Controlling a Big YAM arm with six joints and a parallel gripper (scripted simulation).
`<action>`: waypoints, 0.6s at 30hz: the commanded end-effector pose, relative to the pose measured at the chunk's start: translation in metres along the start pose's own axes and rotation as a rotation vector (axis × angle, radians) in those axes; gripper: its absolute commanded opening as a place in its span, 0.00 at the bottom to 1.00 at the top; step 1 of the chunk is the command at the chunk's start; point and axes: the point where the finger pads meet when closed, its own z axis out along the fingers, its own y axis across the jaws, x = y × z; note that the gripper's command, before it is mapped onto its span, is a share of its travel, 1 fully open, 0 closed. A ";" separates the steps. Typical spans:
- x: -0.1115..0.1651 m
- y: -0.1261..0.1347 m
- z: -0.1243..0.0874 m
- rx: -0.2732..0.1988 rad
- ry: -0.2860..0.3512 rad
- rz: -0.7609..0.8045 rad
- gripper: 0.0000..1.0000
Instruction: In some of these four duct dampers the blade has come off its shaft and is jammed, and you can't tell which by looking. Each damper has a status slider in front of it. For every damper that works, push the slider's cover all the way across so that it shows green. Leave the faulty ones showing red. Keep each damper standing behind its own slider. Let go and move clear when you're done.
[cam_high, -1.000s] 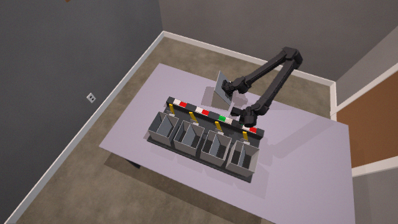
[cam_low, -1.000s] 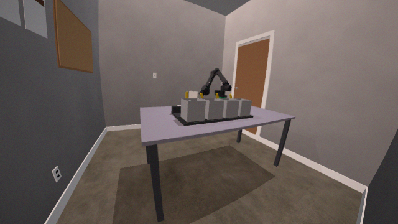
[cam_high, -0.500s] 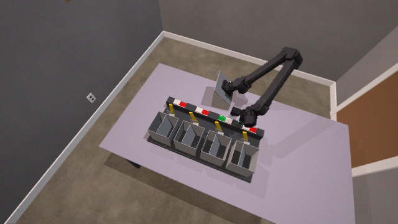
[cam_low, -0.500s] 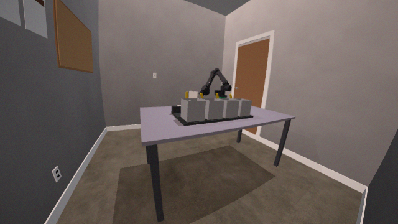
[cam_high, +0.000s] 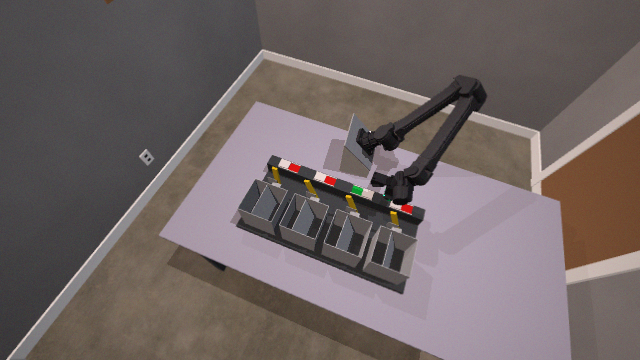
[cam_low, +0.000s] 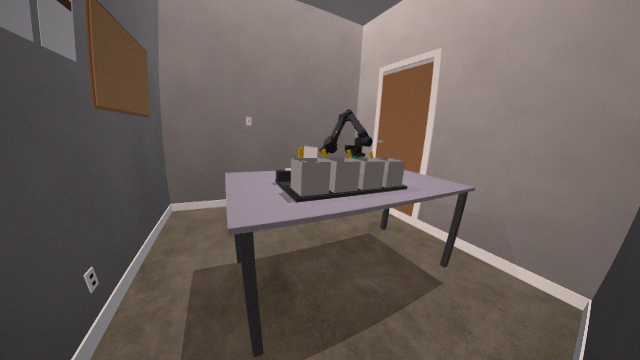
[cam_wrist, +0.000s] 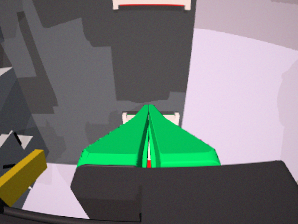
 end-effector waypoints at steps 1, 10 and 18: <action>0.000 -0.003 0.006 0.014 -0.005 0.008 0.00; 0.000 -0.004 0.005 0.011 -0.004 0.005 0.00; 0.002 -0.004 0.002 0.003 -0.002 -0.001 0.00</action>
